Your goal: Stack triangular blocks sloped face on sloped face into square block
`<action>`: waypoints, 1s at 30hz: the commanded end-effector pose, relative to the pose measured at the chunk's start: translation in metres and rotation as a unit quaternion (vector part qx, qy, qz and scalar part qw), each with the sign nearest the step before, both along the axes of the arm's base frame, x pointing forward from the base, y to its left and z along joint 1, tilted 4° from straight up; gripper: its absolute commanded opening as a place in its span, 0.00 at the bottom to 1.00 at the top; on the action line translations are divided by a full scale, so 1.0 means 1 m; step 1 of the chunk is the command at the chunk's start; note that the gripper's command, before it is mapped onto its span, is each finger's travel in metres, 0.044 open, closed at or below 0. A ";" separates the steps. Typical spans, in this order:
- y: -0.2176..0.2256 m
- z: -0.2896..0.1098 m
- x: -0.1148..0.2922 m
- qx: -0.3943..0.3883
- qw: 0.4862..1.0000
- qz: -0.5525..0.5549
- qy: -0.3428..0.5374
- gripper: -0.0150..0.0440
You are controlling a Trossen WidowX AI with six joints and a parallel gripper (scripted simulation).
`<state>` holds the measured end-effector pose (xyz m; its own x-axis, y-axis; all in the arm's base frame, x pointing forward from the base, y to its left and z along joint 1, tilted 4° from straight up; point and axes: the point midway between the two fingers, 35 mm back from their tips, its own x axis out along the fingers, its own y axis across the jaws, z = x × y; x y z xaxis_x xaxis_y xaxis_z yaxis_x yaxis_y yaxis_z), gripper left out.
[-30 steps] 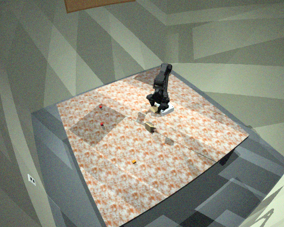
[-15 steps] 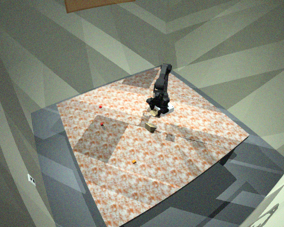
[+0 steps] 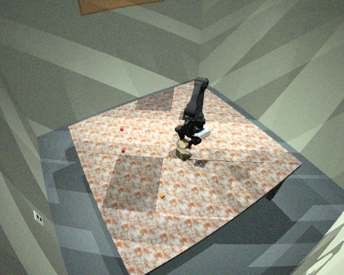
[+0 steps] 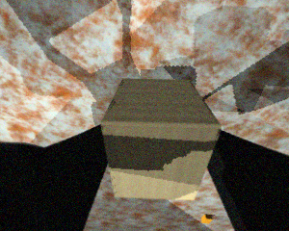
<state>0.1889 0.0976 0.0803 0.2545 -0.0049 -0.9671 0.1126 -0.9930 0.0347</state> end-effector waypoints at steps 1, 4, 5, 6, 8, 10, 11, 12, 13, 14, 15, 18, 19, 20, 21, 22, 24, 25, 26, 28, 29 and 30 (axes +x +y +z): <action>0.000 -0.014 0.005 -0.001 1.000 0.001 0.004 0.25; 0.000 -0.017 0.007 -0.001 1.000 0.001 0.003 0.25; 0.000 -0.017 0.007 -0.001 1.000 0.001 0.003 0.25; 0.000 -0.016 0.007 -0.001 1.000 0.000 0.002 0.25; 0.001 -0.016 0.007 0.000 1.000 0.001 0.001 0.25; 0.001 -0.016 0.006 -0.001 1.000 0.001 0.001 0.25; 0.001 -0.016 0.006 -0.001 1.000 0.001 0.001 0.25; 0.001 -0.016 0.006 -0.001 1.000 0.001 0.001 0.25; 0.001 -0.016 0.006 -0.001 1.000 0.001 0.001 0.25; 0.001 -0.016 0.007 -0.001 1.000 0.001 0.001 0.25; 0.001 -0.016 0.007 -0.001 1.000 0.001 0.001 0.25; 0.001 -0.016 0.007 0.000 1.000 0.001 0.001 0.25; 0.001 -0.016 0.007 0.000 1.000 0.001 0.001 0.25; 0.001 -0.016 0.007 0.000 1.000 0.001 0.001 0.25; 0.001 -0.016 0.007 0.000 1.000 0.001 0.001 0.25; 0.001 -0.016 0.007 0.000 1.000 0.001 0.001 0.25; 0.001 -0.017 0.007 0.000 1.000 0.001 0.001 0.25; 0.001 -0.017 0.007 0.000 1.000 0.001 0.001 0.25; 0.001 -0.018 0.007 0.000 1.000 0.001 0.001 0.25; 0.001 -0.019 0.008 0.000 1.000 0.001 0.001 0.25; 0.001 -0.019 0.008 0.000 1.000 0.001 0.001 0.25; 0.001 -0.020 0.009 0.000 1.000 0.001 0.001 0.25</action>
<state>0.1967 0.0985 0.0618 0.2538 -0.0065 -0.9672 0.1118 -0.9931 0.0360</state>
